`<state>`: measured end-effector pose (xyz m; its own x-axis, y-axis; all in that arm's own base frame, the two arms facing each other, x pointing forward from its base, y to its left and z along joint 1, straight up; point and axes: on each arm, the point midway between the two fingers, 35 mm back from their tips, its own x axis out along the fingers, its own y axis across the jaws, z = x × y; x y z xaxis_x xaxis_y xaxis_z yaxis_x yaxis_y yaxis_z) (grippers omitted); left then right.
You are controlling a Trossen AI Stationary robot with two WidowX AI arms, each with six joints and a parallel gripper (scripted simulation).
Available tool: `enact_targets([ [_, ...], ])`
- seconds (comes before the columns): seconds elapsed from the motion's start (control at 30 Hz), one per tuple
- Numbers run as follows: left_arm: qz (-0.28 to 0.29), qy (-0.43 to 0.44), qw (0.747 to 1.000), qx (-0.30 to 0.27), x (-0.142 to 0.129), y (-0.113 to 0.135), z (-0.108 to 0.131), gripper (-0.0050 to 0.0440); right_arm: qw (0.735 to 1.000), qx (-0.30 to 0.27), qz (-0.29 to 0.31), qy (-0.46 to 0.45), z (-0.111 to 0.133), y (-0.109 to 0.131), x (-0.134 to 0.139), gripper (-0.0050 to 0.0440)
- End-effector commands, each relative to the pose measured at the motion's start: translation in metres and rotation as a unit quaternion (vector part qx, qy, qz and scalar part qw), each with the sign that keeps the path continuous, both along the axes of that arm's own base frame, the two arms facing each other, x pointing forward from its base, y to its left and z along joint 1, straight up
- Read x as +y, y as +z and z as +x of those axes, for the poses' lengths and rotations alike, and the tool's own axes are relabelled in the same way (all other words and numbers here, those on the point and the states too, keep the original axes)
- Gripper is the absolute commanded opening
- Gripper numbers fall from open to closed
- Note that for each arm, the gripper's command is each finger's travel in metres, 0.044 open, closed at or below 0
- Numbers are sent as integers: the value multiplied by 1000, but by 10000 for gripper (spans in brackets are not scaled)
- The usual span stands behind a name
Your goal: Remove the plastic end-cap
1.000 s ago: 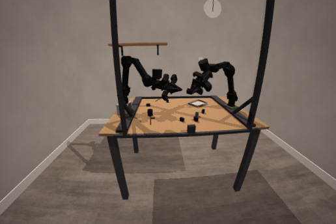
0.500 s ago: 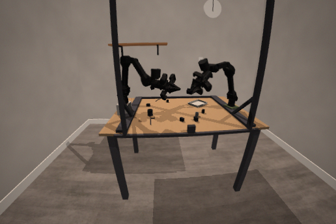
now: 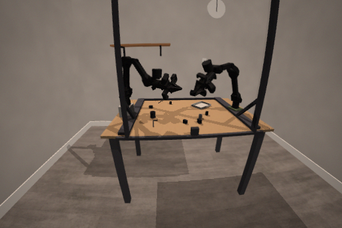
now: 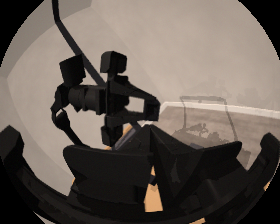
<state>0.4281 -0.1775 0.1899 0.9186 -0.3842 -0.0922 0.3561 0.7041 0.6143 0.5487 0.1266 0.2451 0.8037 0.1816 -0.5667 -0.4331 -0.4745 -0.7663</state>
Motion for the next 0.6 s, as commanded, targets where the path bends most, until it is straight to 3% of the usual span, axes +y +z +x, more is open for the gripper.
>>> enact_targets([
  [0.0,-24,12,999,-18,11,27,-2,0,1000,-20,7,-1,-2,21,0,0],
  [0.47,-152,92,984,0,88,86,-32,0,1000,-20,7,-1,-2,21,0,0],
  [0.57,-161,98,982,0,93,90,-35,0,1000,-20,7,-1,-2,21,0,0],
])
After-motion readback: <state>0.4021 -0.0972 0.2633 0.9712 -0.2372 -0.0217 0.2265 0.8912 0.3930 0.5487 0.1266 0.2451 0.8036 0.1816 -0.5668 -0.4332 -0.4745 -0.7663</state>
